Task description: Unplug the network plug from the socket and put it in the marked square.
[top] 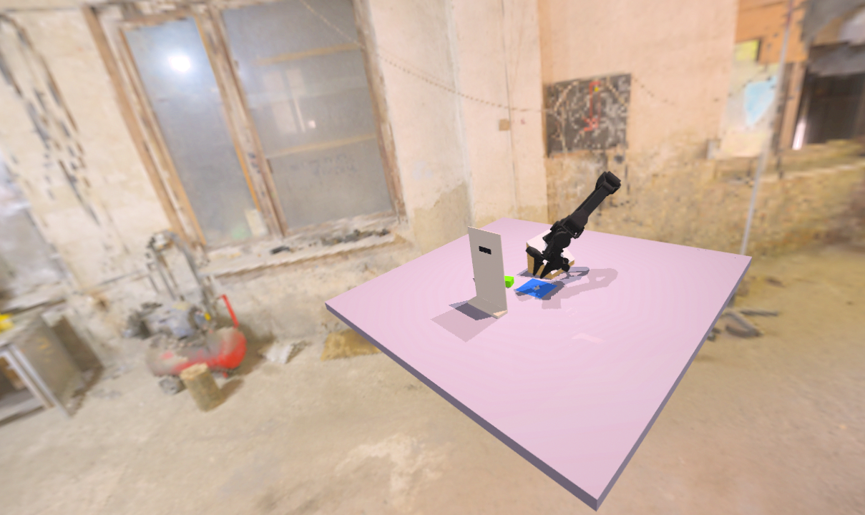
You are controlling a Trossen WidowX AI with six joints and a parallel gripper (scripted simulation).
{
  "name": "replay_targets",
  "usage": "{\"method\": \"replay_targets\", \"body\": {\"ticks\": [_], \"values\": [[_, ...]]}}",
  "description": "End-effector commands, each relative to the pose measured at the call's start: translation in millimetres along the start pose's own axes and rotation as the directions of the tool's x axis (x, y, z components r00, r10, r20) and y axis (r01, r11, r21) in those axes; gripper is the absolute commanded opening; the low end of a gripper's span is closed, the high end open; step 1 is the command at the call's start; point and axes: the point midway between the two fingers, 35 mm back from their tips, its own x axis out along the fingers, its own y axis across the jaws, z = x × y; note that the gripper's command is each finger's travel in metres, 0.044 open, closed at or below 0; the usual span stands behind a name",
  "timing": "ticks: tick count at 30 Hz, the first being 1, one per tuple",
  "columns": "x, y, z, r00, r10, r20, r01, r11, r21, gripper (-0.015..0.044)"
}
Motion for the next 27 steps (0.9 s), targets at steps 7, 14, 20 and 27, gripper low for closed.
{"method": "replay_targets", "body": {"ticks": [7, 14, 20, 27], "values": [[-8, -8, 4, 1.0, 0.0, 0.005, 0.0, 1.0, -0.006, 0.0156], [-13, -12, 4, 1.0, 0.001, 0.003, -0.001, 1.0, -0.007, 0.0156], [-17, -15, 4, 1.0, 0.001, 0.001, -0.001, 1.0, -0.007, 0.0156], [-23, -19, 3, 1.0, 0.001, 0.0, -0.001, 1.0, -0.007, 0.0156]]}}
